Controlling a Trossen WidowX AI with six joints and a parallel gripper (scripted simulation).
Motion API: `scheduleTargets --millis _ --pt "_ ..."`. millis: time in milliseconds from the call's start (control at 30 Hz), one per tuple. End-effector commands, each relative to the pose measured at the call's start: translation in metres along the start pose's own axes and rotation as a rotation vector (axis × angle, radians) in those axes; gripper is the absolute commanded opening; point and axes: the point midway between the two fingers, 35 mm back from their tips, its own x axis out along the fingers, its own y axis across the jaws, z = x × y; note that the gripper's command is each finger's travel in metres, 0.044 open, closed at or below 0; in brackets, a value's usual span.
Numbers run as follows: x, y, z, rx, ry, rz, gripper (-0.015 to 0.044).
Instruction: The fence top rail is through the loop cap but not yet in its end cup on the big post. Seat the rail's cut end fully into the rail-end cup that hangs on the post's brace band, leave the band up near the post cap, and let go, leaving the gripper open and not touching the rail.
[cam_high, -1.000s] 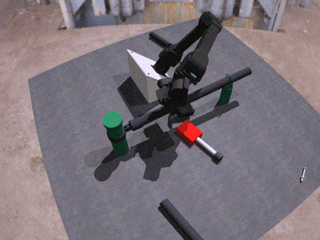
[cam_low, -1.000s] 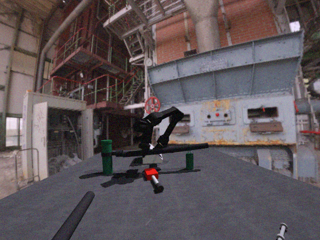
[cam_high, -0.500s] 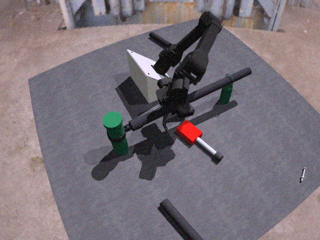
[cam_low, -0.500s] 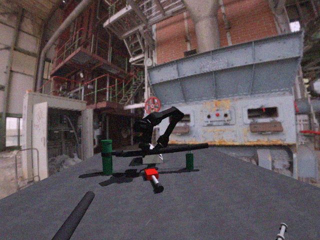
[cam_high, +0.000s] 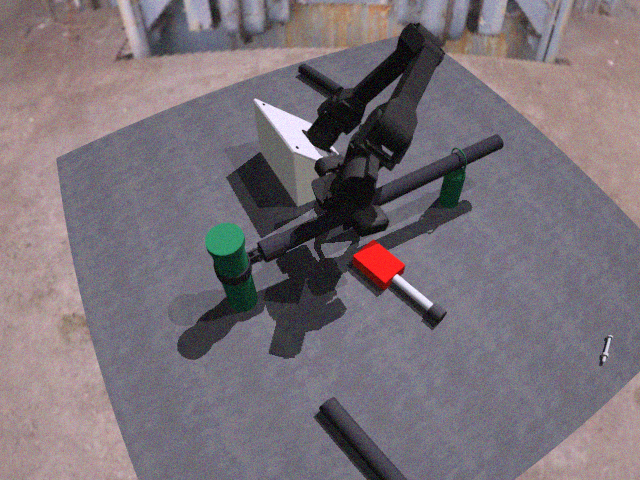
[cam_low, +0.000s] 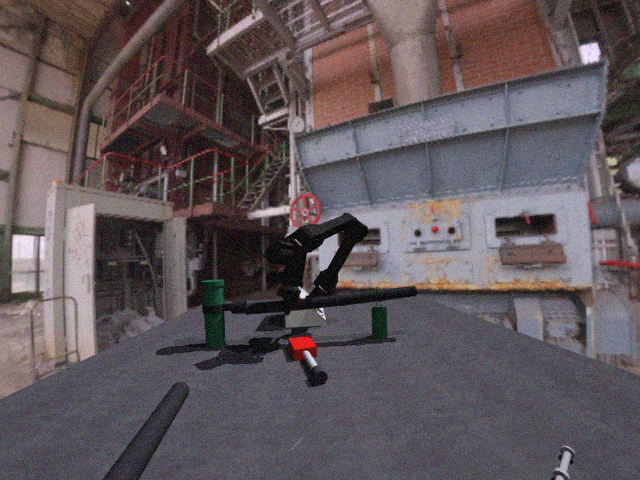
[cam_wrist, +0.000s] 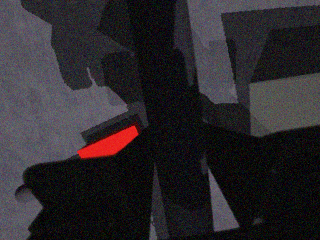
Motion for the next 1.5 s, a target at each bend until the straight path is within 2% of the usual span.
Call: scheduleTargets --millis 0,1467 --pt "-0.0055 0.0043 0.0061 -0.008 -0.021 0.019 0.0000" --pt "-0.0026 0.0020 0.0026 -0.004 -0.007 0.001 0.0000"
